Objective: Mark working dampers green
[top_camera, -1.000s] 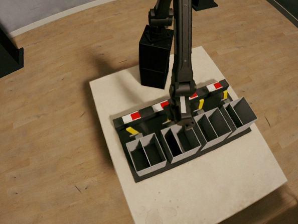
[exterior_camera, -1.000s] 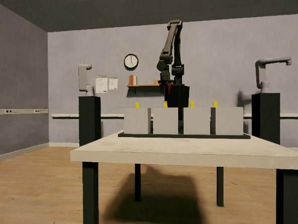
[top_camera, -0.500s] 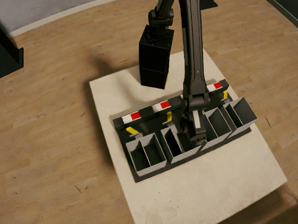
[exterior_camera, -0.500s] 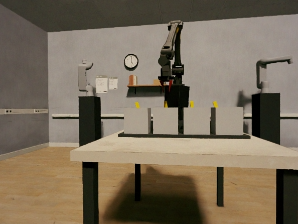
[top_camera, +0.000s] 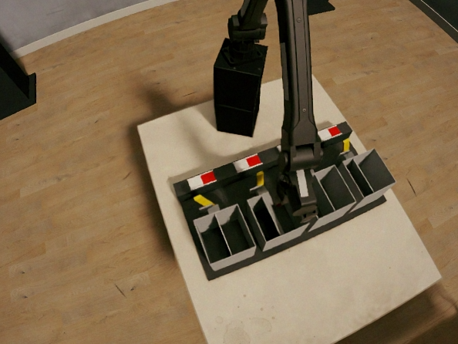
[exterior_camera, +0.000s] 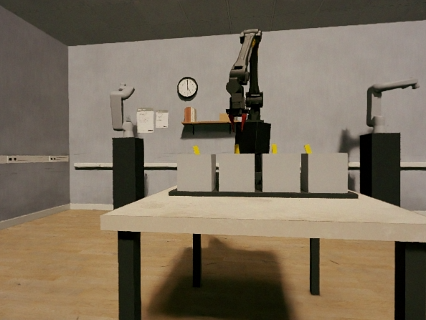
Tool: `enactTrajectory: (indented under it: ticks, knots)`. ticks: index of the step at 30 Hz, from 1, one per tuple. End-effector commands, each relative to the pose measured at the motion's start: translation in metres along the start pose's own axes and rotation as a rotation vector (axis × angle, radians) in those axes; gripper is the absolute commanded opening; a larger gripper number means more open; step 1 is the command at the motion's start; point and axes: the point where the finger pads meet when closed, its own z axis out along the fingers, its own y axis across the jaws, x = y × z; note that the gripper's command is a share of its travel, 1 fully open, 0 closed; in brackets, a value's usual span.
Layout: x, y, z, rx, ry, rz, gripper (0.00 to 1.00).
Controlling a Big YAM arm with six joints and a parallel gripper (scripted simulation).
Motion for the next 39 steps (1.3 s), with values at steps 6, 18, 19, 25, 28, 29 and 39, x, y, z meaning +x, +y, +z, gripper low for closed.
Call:
enactTrajectory:
  ticks: [6, 18, 19, 25, 28, 29, 39]
  knots:
    - [-0.019, -0.006, -0.011, 0.011, -0.042, 0.013, 0.36]
    - [-0.019, -0.006, -0.011, 0.011, -0.042, 0.013, 0.36]
    - [-0.019, -0.006, -0.011, 0.011, -0.042, 0.013, 0.36]
    - [-0.019, -0.006, -0.011, 0.011, -0.042, 0.013, 0.36]
    - [-0.019, -0.006, -0.011, 0.011, -0.042, 0.013, 0.36]
    - [-0.019, -0.006, -0.011, 0.011, -0.042, 0.013, 0.36]
    - [-0.036, 0.046, -0.025, 0.011, -0.07, -0.002, 0.36]
